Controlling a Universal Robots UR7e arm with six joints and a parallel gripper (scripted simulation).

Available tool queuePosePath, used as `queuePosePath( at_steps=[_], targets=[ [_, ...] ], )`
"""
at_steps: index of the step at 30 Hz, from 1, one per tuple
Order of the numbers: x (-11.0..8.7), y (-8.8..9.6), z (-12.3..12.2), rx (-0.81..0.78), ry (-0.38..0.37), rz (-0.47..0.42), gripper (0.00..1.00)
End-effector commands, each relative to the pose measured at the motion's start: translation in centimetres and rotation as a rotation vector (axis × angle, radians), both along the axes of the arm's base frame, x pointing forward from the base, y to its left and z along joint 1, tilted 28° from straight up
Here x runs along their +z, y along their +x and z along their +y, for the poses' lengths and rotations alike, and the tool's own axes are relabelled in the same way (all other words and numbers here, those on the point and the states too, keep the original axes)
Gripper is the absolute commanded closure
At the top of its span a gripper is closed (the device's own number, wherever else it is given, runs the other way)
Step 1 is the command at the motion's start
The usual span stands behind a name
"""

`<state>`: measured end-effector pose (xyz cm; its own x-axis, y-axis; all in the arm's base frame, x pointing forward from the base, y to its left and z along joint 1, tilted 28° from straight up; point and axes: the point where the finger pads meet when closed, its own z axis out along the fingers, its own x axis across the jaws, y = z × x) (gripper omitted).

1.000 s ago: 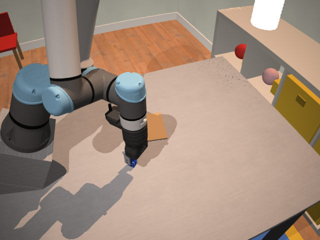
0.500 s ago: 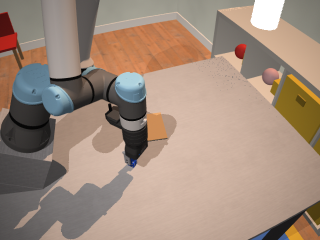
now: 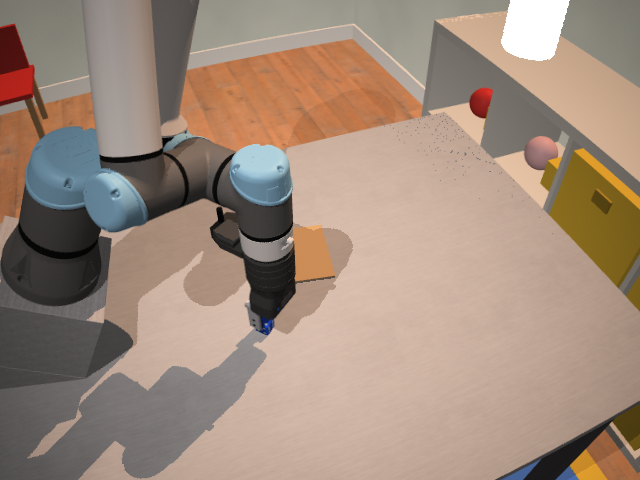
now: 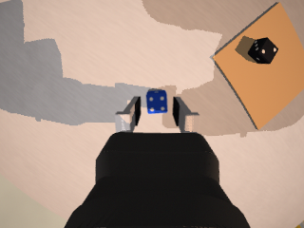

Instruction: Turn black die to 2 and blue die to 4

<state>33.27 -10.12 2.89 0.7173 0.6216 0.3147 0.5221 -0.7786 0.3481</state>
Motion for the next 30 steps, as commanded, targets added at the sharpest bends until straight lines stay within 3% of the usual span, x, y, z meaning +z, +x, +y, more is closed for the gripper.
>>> queuePosePath(
  at_steps=[1,12,30],
  targets=[
    [0.0,0.0,0.0,0.000,-0.001,-0.001,0.21],
    [-0.3,0.2,0.0,0.000,-0.001,-0.001,0.21],
    [-2.4,1.3,-0.3,0.000,-0.001,-0.001,0.21]
  ],
)
